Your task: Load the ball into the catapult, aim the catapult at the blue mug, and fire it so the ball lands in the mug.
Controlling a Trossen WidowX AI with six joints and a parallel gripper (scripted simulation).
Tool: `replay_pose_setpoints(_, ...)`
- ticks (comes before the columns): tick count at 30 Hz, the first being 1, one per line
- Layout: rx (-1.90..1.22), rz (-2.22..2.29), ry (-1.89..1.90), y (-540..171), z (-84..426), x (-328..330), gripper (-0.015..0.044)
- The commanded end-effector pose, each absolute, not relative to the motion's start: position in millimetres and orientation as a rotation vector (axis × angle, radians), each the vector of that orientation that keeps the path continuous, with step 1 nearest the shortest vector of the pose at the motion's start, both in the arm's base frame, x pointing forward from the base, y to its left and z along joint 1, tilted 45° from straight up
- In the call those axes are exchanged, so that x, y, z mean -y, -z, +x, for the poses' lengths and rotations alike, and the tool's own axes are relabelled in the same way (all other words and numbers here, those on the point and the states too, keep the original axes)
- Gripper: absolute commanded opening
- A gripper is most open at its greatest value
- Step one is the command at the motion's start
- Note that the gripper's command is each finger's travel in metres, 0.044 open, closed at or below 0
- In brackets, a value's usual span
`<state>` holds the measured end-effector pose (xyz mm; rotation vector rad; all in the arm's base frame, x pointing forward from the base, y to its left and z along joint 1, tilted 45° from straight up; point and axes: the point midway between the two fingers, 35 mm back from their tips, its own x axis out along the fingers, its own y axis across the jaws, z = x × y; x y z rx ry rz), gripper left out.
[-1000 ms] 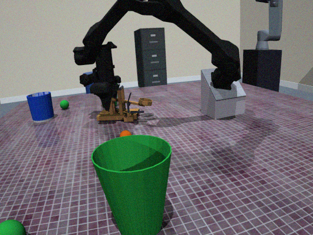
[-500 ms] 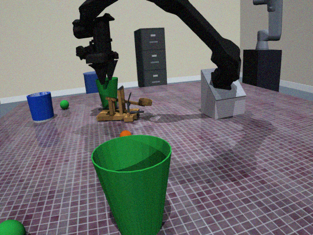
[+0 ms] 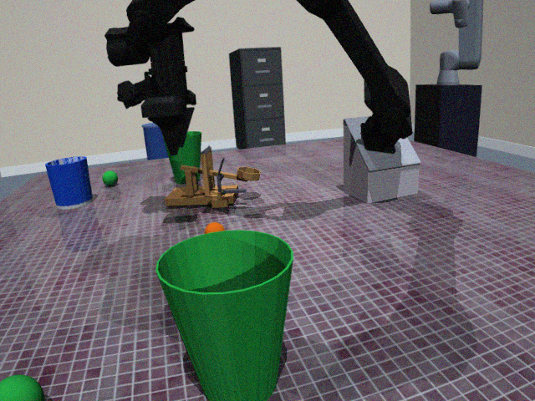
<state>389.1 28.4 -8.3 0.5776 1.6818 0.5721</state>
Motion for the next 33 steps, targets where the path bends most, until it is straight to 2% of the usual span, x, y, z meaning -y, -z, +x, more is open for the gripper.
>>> replay_pose_setpoints(1, -1.646, 0.526, -0.641, -18.2, 370.4, -84.7, 0.03)
replay_pose_setpoints(7, -1.602, 0.458, -0.768, -47.2, 320.7, -158.5, 0.03)
replay_pose_setpoints(33, -1.6, 0.457, -0.773, -25.9, 316.1, -186.3, 0.03)
